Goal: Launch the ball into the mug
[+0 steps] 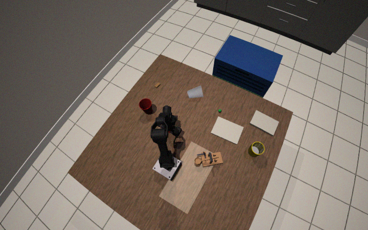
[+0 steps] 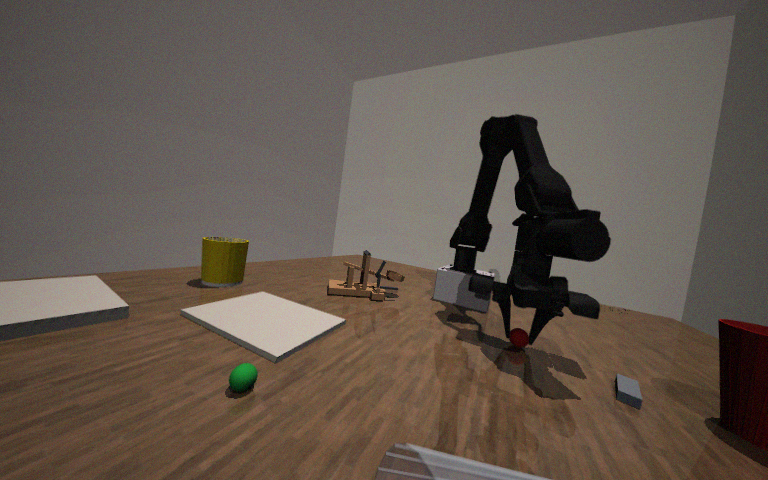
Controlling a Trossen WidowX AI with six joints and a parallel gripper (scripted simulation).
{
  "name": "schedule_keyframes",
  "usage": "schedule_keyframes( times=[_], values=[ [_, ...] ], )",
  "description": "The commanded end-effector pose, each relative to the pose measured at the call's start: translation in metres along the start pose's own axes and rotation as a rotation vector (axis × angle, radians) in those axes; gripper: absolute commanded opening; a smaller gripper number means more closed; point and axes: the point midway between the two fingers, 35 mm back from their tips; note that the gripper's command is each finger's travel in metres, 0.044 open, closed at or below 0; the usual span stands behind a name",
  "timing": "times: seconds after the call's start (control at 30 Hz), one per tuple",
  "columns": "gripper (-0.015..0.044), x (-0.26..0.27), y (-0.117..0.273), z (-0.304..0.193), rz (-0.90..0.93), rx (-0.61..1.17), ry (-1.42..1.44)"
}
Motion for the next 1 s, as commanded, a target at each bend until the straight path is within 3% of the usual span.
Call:
schedule_keyframes(
  times=[0.0,0.07,0.6,0.97],
  values=[
    [0.0050,-0.001,-0.001,-0.001,-0.003,0.005,-0.005],
    [0.0000,0.001,0.008,0.002,-0.003,0.004,-0.005],
    [0.0000,0.005,0.120,0.006,-0.002,0.003,-0.005],
    [0.0000,-0.012,0.123,0.010,-0.010,0.016,-0.042]
  ],
)
Point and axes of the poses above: the point midway between the two fingers, 35 mm back from their tips, its own y axis back along the fingers, its own x axis across the jaws, z = x × y, and after that the axes turned 3 degrees about y, right-handed
